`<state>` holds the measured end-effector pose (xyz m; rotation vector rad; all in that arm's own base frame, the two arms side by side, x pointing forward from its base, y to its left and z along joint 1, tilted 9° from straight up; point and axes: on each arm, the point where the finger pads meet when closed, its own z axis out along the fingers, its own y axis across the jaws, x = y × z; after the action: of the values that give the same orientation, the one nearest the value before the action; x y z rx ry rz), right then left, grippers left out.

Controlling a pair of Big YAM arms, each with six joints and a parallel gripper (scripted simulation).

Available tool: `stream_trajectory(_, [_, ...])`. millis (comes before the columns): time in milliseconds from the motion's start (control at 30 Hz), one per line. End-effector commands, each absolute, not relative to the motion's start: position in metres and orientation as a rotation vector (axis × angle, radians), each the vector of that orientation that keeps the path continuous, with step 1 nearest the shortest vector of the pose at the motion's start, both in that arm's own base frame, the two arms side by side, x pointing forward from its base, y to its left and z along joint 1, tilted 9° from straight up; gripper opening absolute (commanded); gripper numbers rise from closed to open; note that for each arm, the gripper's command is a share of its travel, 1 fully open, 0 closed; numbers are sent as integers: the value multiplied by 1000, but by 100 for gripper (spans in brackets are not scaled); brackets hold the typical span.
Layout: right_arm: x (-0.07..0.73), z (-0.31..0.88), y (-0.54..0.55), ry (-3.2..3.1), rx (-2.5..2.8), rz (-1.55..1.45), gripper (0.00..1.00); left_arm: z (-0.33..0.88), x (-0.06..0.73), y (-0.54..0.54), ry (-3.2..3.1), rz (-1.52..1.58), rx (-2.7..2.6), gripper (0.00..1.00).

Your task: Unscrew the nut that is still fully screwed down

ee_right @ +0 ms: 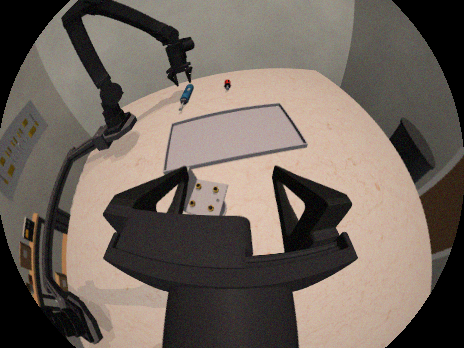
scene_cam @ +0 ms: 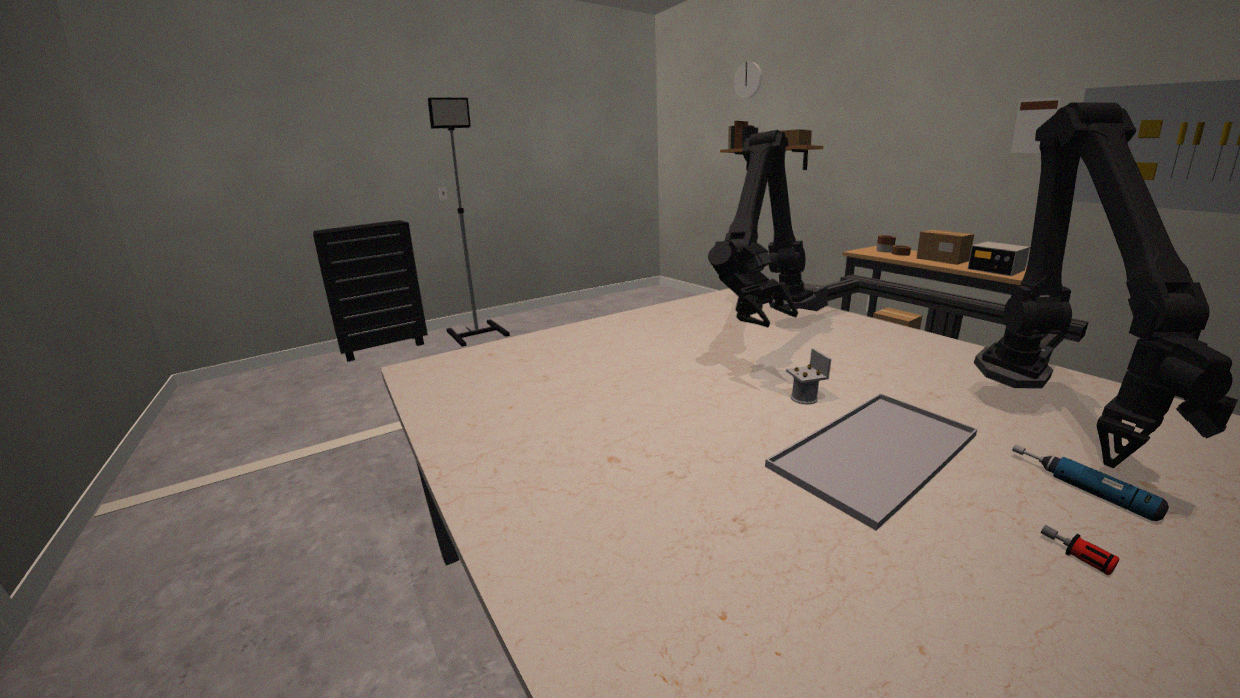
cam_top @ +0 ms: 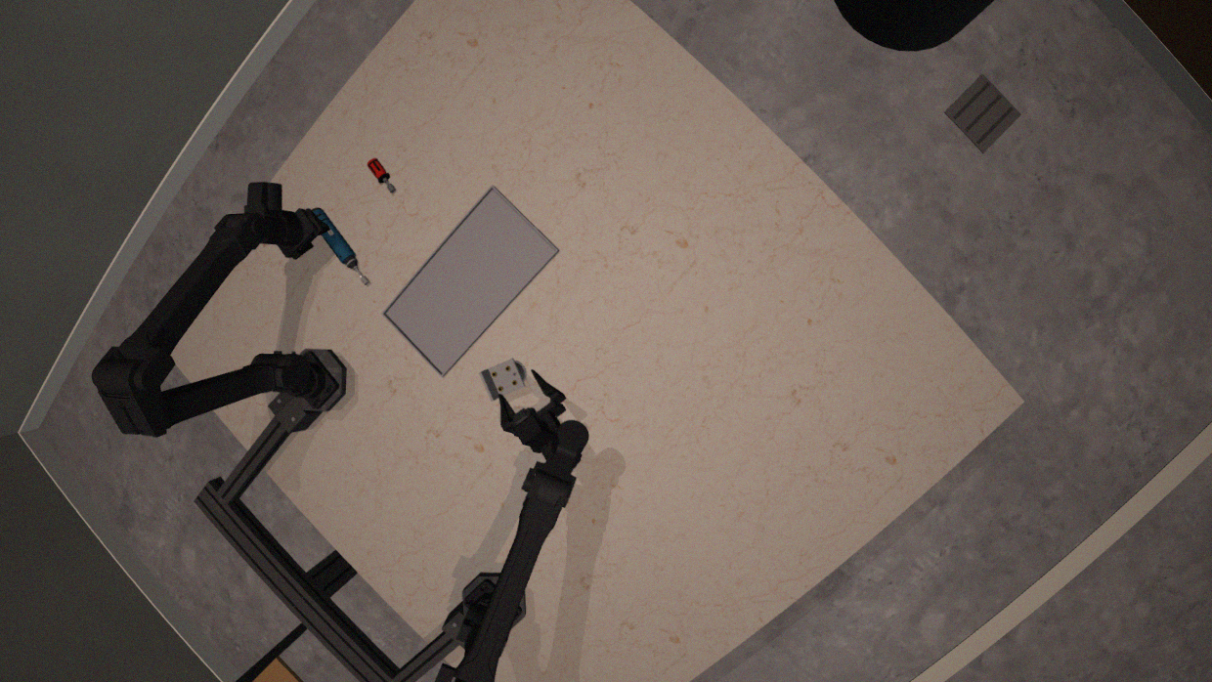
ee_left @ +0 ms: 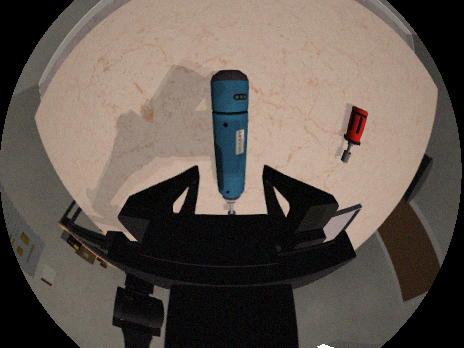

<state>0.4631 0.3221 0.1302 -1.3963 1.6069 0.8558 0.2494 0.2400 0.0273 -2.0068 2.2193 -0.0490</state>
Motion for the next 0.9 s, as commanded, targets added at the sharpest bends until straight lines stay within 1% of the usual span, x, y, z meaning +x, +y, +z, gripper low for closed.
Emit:
stream_trajectory(0, [451, 141, 312, 1483, -1427, 824, 86, 37, 258, 247, 2213, -46, -1967, 65])
stream_trajectory(200, [409, 135, 305, 1319, -1487, 881, 86, 37, 258, 247, 2213, -46, -1967, 65])
stream_trajectory(267, [409, 135, 305, 1319, -1487, 881, 86, 37, 258, 247, 2213, -46, -1967, 65])
stream_trajectory(300, [425, 154, 310, 1277, -1486, 852, 86, 37, 258, 247, 2213, -46, -1967, 65])
stream_trajectory(533, [419, 134, 308, 1314, -1489, 873, 86, 37, 258, 247, 2213, -46, -1967, 65])
stream_trajectory(867, [428, 147, 309, 1300, -1489, 862, 86, 37, 258, 247, 2213, -46, -1967, 65])
